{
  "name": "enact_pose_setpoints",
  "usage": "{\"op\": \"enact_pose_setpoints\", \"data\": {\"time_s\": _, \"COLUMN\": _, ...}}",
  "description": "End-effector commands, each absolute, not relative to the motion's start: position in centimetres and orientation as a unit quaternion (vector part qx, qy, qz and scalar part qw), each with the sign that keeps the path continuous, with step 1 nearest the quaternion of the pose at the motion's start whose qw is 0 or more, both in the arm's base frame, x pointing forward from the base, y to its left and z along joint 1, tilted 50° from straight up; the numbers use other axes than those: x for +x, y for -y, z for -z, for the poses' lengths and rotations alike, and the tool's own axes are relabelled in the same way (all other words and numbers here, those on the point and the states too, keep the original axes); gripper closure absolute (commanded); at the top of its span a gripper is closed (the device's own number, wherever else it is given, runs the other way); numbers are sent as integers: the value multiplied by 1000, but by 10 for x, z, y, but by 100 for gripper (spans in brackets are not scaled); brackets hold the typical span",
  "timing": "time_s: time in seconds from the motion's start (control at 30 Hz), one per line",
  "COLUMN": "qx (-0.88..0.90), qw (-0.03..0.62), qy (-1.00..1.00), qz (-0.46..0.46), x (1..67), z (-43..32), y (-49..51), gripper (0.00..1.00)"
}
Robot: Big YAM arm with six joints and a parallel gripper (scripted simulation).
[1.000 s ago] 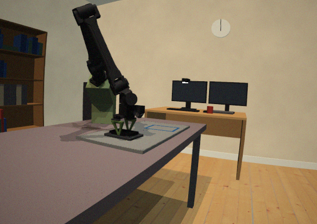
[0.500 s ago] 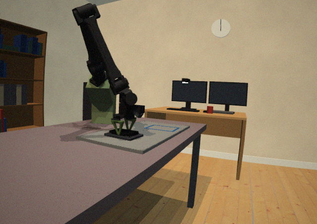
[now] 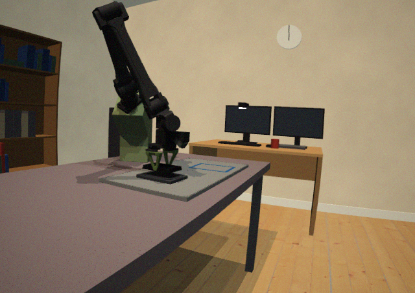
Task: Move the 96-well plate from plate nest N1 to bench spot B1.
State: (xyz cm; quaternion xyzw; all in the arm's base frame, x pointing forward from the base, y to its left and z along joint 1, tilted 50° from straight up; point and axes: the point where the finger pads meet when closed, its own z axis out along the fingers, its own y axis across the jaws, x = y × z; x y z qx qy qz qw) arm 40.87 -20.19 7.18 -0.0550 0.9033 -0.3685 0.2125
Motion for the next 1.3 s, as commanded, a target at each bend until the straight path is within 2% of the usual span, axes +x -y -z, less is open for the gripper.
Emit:
{"op": "enact_pose_setpoints", "data": {"time_s": 0.0, "qx": -57, "qw": 224, "qy": -901, "qz": 367, "x": 409, "z": -83, "y": 189, "gripper": 100}}
{"op": "enact_pose_setpoints", "data": {"time_s": 1.27, "qx": -56, "qw": 226, "qy": -901, "qz": 367, "x": 387, "z": -117, "y": 157, "gripper": 100}}
